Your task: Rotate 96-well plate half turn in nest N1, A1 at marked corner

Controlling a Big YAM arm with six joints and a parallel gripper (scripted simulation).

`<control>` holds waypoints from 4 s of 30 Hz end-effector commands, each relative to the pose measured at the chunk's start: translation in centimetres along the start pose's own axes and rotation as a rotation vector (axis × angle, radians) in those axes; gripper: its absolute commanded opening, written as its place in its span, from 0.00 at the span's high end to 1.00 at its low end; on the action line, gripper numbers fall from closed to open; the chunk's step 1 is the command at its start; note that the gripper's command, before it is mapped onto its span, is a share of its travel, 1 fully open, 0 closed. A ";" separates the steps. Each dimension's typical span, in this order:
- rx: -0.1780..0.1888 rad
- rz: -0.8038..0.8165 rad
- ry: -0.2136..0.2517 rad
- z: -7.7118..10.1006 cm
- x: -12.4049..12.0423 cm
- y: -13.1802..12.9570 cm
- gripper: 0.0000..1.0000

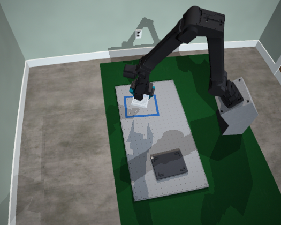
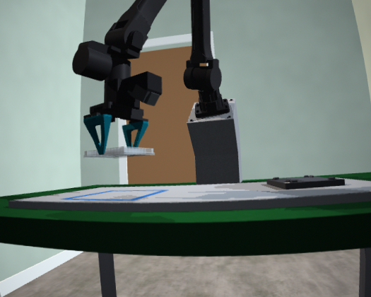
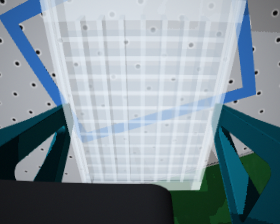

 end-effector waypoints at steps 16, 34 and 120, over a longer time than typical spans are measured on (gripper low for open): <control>-0.011 0.005 -0.010 -1.3 0.6 -0.7 1.00; -0.018 0.007 -0.010 -2.3 0.6 -1.1 1.00; -0.016 0.006 -0.011 -7.5 0.7 -0.9 1.00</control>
Point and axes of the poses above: the point where the finger pads meet when closed, its own z axis back along the fingers, its own y axis across the jaws, x = y × z, the point moved 7 cm from there along z, back along the fingers, and after that the axes turned 1 degree about -z, right-handed, at the moved point
